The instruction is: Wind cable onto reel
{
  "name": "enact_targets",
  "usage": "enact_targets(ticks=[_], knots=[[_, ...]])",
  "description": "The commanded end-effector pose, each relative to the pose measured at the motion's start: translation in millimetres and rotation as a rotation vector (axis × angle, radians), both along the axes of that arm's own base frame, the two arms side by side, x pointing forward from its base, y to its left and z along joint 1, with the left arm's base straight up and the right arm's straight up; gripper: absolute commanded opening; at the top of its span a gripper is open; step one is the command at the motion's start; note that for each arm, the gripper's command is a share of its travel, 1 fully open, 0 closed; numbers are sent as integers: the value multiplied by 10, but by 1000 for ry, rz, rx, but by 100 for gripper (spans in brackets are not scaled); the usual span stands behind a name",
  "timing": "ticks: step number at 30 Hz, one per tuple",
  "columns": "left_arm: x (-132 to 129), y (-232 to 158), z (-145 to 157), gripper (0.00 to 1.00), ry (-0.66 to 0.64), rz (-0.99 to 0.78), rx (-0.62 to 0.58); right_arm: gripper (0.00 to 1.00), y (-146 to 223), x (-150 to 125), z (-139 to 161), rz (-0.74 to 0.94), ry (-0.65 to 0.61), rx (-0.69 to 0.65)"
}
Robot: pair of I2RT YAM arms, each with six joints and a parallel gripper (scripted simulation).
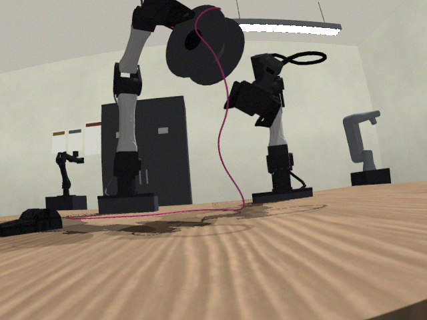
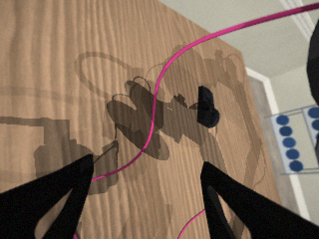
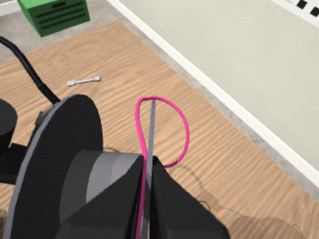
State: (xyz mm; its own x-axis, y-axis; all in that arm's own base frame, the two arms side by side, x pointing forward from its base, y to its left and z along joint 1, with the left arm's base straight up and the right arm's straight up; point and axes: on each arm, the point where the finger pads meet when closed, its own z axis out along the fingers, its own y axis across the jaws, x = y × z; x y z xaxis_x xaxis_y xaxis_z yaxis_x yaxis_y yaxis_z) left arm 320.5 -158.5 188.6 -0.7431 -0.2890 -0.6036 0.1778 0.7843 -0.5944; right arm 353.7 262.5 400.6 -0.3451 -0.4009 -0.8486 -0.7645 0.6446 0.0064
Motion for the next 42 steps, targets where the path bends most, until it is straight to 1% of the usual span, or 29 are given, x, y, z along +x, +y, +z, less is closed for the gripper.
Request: enact_targets(ticks=[1,3,7,11,12,14,18,29,42], knots=[[103,-39,203,80,-60,8,-18,0,-19,-5,201,-3,-35,39],[117,-35,226,80,-64,10,-19,0,-19,-5,201,-3,-35,39],[104,-41,143,80,-46,9,-13,0,-19,-5,201,-3,-35,39],[101,-57,148,80,-48,5,-14,0,-19,-5,201,-3,-35,39],[134,-14,160,80,-50,19,-15,0,-19,-5,201,-3,-35,39],[150,-41,200,80,-60,14,-18,0,-19,-5,201,-3,-35,39],[163,-96,156,80,-55,5,-17,0,-19,-5,201,-3,-35,39],[323,-204,106,80,-59,7,-19,0,-19,-5,201,-3,-35,39],[579,-413,-87,80,-53,7,-17,0,-19,-5,201,-3,-35,39]])
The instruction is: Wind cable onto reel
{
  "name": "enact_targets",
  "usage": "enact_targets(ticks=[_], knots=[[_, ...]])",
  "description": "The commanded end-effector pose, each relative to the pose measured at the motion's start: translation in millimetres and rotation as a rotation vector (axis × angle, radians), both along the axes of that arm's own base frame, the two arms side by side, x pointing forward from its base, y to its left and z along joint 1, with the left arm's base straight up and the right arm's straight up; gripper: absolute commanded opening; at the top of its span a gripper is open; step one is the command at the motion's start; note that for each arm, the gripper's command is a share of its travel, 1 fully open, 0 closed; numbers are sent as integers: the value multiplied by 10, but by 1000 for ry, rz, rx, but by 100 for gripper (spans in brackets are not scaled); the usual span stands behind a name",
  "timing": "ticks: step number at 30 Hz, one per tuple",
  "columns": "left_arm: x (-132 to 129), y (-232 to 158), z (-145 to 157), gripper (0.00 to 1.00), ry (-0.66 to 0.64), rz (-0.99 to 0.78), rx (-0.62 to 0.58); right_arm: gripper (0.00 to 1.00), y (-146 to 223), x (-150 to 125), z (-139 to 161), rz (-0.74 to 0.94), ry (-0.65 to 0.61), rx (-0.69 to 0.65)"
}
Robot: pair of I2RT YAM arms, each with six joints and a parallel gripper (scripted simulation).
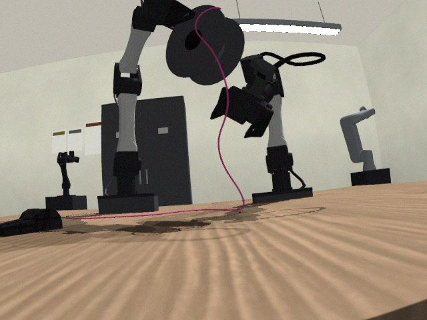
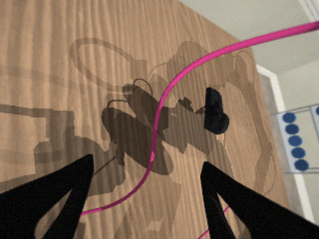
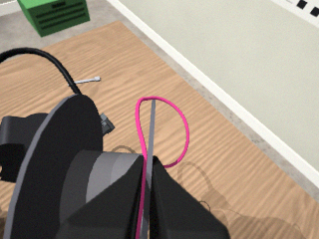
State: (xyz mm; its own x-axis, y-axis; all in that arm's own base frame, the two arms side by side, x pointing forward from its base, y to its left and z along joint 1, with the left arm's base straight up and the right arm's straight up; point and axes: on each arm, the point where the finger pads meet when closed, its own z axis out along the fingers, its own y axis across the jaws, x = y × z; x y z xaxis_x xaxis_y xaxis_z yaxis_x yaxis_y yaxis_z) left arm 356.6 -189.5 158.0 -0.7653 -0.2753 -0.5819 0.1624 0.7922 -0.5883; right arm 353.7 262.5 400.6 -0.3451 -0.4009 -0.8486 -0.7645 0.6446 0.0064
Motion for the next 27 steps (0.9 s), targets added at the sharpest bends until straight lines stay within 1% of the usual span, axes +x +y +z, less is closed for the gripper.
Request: enact_targets(ticks=[1,17,21,24,27], knots=[[239,-119,209,80,-87,13,-32,0,-19,-5,201,-3,-35,39],[410,-271,61,80,-86,14,-33,0,-19,-5,201,-3,-35,39],[436,-257,56,80,-86,20,-32,0,-19,-5,201,-3,-35,39],[433,-275,41,80,-84,16,-32,0,-19,-5,201,-3,-35,39],[403,-261,-38,80,-71,16,-25,0,-19,-5,201,-3,-35,39]])
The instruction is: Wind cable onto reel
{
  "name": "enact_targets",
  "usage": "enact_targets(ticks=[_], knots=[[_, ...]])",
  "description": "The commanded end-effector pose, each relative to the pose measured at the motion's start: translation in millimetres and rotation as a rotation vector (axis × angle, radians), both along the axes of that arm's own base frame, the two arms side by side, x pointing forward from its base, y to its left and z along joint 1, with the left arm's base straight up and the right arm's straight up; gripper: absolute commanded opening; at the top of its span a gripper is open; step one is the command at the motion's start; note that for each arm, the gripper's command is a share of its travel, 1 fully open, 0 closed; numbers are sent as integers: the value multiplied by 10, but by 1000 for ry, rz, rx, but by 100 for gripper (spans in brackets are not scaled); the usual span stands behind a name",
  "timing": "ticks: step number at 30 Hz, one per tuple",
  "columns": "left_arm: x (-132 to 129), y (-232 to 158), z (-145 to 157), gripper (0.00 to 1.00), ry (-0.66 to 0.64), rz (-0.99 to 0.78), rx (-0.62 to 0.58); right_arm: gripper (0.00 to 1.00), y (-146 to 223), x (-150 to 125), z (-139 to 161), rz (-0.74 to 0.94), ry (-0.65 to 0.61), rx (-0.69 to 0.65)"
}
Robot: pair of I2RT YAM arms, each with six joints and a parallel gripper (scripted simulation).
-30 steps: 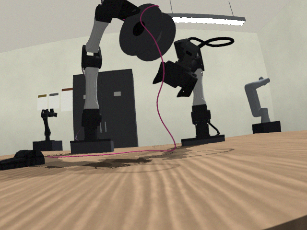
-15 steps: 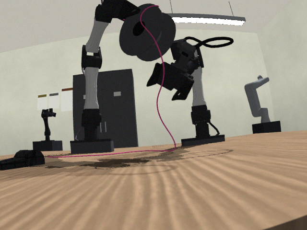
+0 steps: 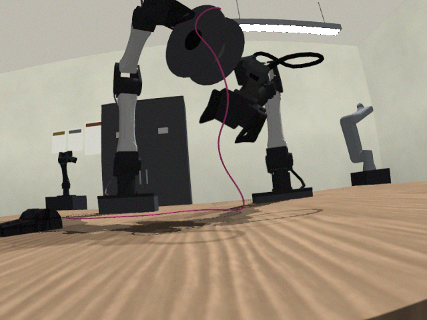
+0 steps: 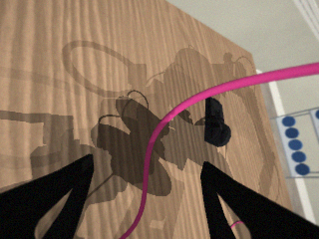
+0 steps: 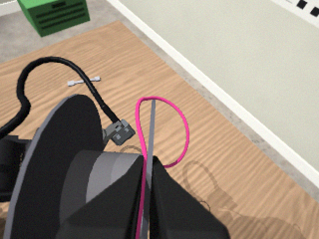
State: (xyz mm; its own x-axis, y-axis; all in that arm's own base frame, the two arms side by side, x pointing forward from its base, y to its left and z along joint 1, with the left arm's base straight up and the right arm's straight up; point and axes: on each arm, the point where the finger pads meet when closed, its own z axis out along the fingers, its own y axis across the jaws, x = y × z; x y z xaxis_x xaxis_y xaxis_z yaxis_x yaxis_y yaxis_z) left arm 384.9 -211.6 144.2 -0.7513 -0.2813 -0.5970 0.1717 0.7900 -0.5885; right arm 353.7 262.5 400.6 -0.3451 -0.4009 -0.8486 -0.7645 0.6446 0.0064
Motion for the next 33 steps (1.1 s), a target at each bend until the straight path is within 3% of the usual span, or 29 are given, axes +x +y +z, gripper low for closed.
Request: enact_targets(ticks=[1,12,33], knots=[[102,-33,65,80,-43,12,-17,0,-19,-5,201,-3,-35,39],[34,14,111,80,-55,14,-22,0,-19,-5,201,-3,-35,39],[32,15,109,38,-55,14,-21,0,-19,-5,201,-3,-35,39]])
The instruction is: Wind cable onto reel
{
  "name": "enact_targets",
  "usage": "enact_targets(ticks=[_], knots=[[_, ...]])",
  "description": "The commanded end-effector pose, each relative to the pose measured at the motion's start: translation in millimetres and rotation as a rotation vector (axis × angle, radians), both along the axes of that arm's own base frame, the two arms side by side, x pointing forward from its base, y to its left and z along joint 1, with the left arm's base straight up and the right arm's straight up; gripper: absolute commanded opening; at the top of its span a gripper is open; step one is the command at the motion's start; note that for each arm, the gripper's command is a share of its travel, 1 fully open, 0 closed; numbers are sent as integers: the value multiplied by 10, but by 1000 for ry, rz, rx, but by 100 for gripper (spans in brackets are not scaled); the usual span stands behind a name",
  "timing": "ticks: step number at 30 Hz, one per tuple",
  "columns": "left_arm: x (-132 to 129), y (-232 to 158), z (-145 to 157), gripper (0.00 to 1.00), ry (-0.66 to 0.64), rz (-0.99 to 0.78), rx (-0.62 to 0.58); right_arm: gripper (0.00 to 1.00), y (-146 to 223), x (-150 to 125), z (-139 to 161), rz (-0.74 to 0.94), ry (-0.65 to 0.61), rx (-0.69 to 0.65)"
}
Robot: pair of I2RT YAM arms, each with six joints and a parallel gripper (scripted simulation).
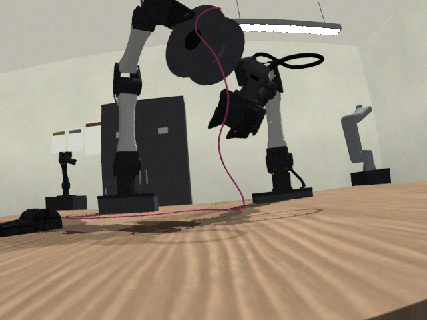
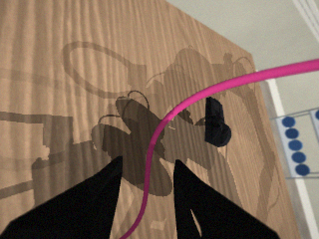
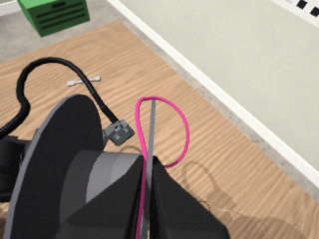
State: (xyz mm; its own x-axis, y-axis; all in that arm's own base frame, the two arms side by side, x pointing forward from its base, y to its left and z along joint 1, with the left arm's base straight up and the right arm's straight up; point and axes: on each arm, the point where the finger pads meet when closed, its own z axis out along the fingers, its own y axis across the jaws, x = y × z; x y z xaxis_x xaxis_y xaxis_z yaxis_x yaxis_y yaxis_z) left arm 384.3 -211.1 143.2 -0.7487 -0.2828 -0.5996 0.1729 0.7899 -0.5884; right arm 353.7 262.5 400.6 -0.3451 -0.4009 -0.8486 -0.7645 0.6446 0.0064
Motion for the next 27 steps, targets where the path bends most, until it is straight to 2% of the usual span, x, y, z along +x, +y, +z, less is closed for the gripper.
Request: enact_targets(ticks=[1,19,27], knots=[[38,10,119,36,-51,13,-21,0,-19,-5,201,-3,-35,39],[38,10,119,0,-51,13,-21,0,-19,-5,201,-3,-35,39],[22,28,135,0,-56,14,-22,0,-19,-5,201,-3,-35,39]])
